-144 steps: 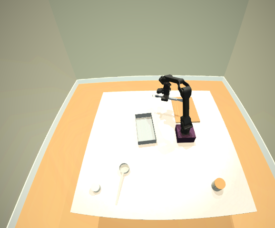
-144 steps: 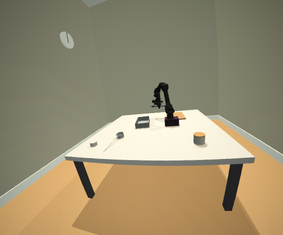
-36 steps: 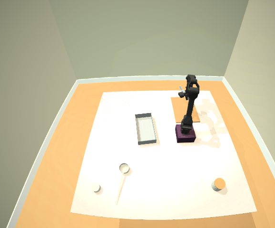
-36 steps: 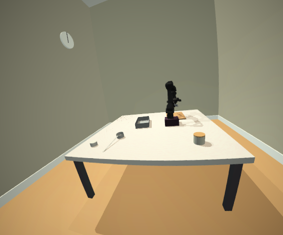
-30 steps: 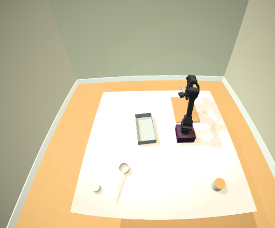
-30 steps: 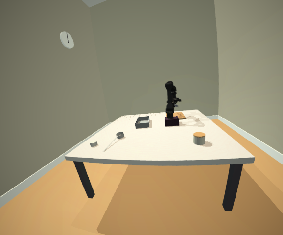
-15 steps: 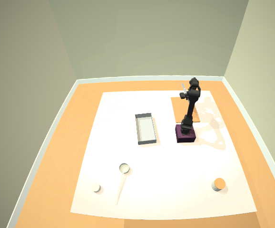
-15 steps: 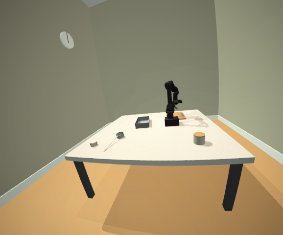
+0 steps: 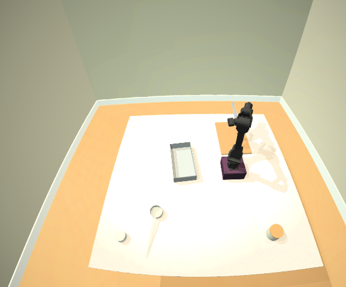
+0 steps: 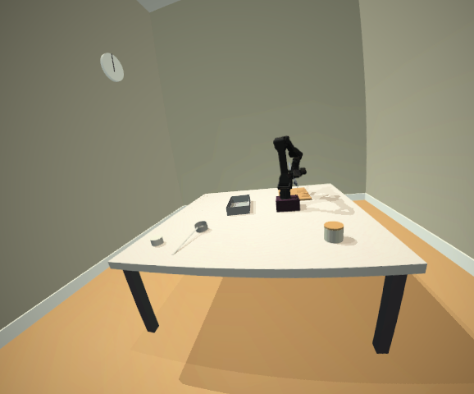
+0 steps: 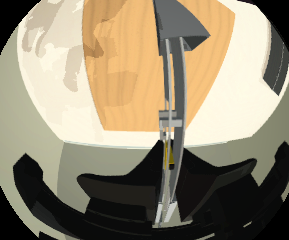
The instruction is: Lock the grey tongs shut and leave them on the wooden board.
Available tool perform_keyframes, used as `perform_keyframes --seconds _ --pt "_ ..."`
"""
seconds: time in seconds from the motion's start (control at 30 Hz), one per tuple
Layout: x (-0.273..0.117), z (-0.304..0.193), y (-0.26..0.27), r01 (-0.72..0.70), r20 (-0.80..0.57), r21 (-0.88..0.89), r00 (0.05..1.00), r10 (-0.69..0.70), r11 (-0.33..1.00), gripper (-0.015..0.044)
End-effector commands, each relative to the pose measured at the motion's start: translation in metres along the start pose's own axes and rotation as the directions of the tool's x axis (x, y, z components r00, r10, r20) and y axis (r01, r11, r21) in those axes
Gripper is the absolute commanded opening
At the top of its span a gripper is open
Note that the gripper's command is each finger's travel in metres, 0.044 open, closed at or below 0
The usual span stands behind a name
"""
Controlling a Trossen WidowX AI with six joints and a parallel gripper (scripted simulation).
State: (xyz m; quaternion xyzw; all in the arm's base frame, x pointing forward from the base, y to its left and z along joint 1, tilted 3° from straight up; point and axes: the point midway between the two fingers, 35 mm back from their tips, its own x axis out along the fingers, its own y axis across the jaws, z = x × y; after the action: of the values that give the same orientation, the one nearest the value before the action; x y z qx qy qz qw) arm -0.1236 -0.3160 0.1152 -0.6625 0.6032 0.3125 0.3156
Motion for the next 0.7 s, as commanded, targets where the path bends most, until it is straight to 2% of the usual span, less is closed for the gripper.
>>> perform_keyframes --seconds 0.0,0.5,0.67 --pt "-0.004 0.0 -0.001 0.002 -0.086 -0.017 0.996 -0.004 1.0 -0.015" --pt "-0.022 0.01 -0.007 -0.017 -0.348 -0.079 0.937 -0.011 0.997 -0.015" --pt "-0.024 0.012 -0.009 -0.021 -0.372 -0.087 0.928 -0.013 0.996 -0.015"
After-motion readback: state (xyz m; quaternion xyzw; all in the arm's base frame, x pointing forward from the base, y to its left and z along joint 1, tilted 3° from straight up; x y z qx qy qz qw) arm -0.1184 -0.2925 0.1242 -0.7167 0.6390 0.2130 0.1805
